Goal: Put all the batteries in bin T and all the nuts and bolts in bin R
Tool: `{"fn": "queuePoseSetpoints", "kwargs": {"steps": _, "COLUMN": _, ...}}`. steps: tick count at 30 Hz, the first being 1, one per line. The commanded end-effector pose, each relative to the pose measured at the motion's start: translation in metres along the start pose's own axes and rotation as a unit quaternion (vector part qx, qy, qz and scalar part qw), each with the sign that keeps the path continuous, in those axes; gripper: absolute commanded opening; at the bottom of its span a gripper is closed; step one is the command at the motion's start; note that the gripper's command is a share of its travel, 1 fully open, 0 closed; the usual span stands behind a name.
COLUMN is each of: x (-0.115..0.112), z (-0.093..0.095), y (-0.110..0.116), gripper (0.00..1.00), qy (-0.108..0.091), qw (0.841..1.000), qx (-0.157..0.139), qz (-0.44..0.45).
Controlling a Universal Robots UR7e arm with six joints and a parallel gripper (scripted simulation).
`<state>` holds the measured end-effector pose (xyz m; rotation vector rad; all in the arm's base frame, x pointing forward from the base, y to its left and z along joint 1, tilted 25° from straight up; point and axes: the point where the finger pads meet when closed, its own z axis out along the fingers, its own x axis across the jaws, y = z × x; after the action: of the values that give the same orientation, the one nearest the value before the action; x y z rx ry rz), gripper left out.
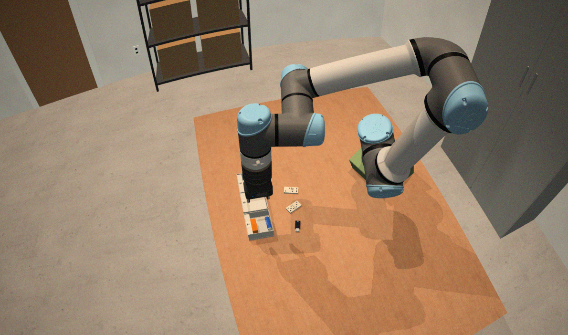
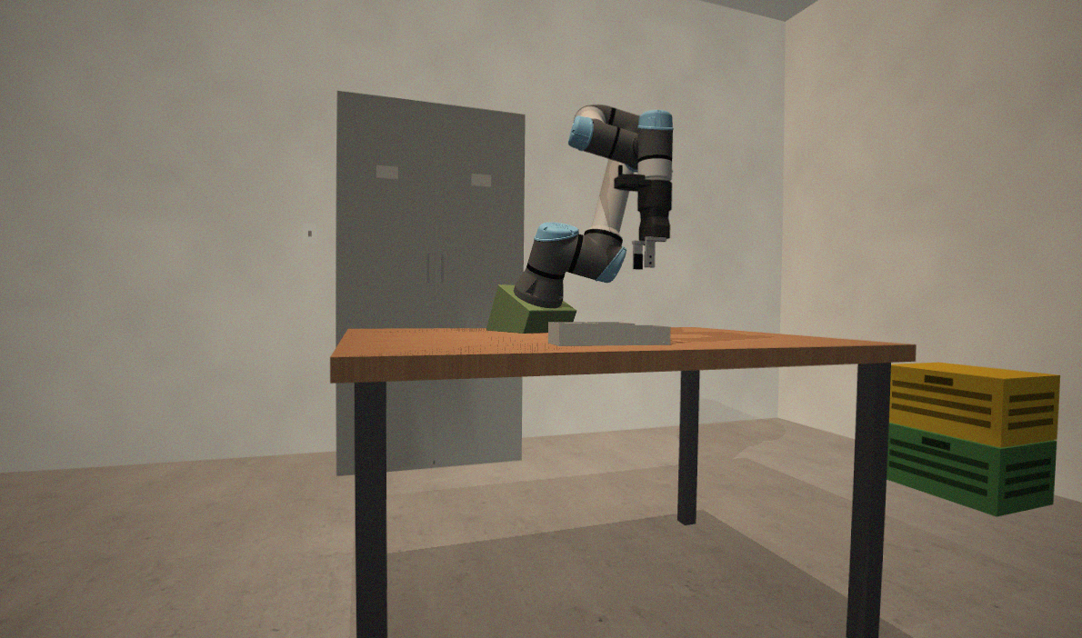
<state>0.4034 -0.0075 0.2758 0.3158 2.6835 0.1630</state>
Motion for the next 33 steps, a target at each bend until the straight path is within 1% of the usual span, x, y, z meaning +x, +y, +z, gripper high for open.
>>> {"fn": "queuePoseSetpoints", "kwargs": {"steps": 1, "x": 0.0005, "z": -0.0284, "y": -0.0007, "gripper": 1.00, "qy": 0.003, "qw": 1.000, "qx": -0.002, "qz": 0.000}}
{"fn": "queuePoseSetpoints", "kwargs": {"steps": 2, "x": 0.0005, "z": -0.0324, "y": -0.0007, "gripper": 1.00, "qy": 0.003, "qw": 1.000, "qx": -0.002, "qz": 0.000}}
{"fn": "queuePoseSetpoints", "kwargs": {"steps": 4, "x": 0.0005, "z": -0.0324, "y": -0.0007, "gripper": 1.00, "qy": 0.003, "qw": 1.000, "qx": -0.002, "qz": 0.000}}
{"fn": "queuePoseSetpoints", "kwargs": {"steps": 6, "x": 0.0005, "z": -0.0379, "y": -0.0007, "gripper": 1.00, "qy": 0.003, "qw": 1.000, "qx": -0.002, "qz": 0.000}}
{"fn": "queuePoseSetpoints", "kwargs": {"steps": 33, "x": 0.0018, "z": -0.0357, "y": -0.0004, "gripper": 1.00, "qy": 0.005, "qw": 1.000, "qx": -0.003, "qz": 0.000}}
